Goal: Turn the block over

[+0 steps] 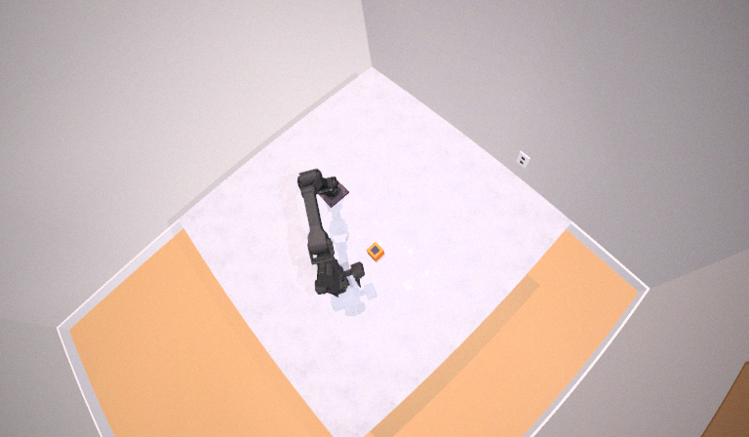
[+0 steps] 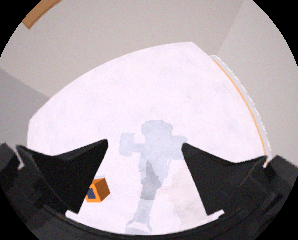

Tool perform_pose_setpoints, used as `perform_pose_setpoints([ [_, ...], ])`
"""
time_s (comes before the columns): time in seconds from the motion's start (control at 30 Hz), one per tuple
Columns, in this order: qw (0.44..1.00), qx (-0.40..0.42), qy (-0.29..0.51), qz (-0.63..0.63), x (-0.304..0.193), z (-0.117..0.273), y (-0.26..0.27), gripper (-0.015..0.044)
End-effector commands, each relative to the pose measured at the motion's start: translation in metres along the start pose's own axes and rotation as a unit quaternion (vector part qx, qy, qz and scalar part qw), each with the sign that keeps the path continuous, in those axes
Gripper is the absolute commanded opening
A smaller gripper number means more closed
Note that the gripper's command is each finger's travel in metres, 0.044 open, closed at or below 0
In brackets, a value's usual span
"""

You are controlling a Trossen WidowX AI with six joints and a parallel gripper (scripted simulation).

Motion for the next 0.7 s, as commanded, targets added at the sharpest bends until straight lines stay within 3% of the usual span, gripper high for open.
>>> perform_pose_setpoints([
  [0.0,0.995,0.027,0.085,0.053,-0.012,0.0,0.057,0.044],
  [0.3,0.941,0.057,0.266,0.2,-0.051,0.028,0.171,0.044],
  [0.5,0.94,0.057,0.269,0.203,-0.053,0.027,0.173,0.044],
  [0.67,0.94,0.057,0.269,0.203,-0.071,-0.001,0.173,0.044],
])
Point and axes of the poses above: the point midway between the two fingers, 35 mm back from their tips, its own z axis back along the fingers, its own y axis across the jaws, x = y × z, the point moved 6 cm from there along z, back along the fingers, and after that the axes turned 15 degrees about z, right-handed, at the moved point
